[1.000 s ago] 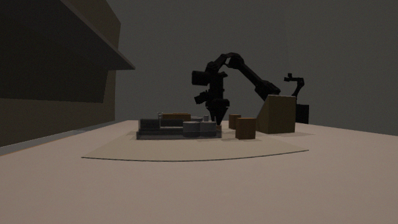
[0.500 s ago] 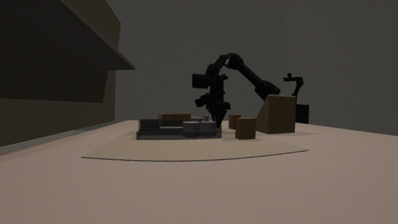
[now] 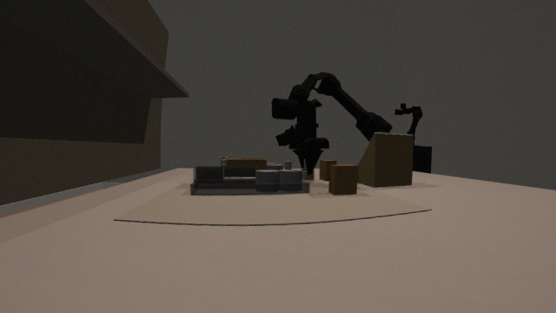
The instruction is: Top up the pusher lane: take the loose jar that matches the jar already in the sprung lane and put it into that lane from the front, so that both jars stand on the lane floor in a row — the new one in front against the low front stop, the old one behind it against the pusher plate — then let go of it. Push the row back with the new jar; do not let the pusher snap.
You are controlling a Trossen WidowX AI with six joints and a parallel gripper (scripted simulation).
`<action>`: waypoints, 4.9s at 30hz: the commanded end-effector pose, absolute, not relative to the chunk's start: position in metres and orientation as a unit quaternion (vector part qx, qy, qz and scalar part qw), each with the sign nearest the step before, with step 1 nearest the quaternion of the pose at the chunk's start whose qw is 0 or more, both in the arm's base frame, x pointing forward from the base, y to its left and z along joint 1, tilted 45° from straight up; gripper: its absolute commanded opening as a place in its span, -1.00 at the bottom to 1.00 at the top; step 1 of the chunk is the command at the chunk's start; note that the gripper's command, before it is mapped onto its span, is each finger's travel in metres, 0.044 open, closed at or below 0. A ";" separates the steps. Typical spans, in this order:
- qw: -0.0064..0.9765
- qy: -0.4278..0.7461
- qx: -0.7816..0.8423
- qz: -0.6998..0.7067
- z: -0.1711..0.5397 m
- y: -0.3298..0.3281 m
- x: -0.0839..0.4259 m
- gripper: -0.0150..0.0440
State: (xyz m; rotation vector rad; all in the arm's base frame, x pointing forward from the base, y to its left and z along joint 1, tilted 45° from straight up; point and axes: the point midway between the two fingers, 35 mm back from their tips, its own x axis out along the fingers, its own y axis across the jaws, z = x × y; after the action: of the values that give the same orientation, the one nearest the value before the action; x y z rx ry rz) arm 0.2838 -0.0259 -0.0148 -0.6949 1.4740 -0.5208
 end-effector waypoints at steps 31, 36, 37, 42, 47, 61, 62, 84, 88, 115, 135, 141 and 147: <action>0.664 0.642 -0.301 -0.239 0.038 0.010 0.289 -0.49; 0.658 0.646 -0.314 -0.228 0.022 -0.005 0.290 -0.49; 0.658 0.646 -0.314 -0.227 0.021 -0.006 0.290 -0.49; 0.658 0.646 -0.314 -0.227 0.016 -0.010 0.291 -0.49; 0.658 0.646 -0.314 -0.228 0.005 -0.022 0.293 -0.49; 0.658 0.645 -0.314 -0.228 0.005 -0.022 0.297 -0.49; 0.658 0.645 -0.314 -0.228 0.005 -0.022 0.297 -0.49; 0.658 0.645 -0.314 -0.228 0.004 -0.021 0.305 -0.49; 0.658 0.645 -0.314 -0.228 0.004 -0.021 0.307 -0.49; 0.658 0.645 -0.314 -0.228 0.005 -0.020 0.317 -0.49; 0.658 0.645 -0.314 -0.228 0.005 -0.019 0.324 -0.49; 0.658 0.645 -0.314 -0.228 0.005 -0.019 0.327 -0.49; 0.658 0.645 -0.314 -0.228 0.005 -0.018 0.329 -0.49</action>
State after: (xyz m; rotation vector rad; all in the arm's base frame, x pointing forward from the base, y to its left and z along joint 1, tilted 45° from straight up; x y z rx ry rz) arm 0.3188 -0.0202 0.0022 -0.7173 1.4883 -0.5125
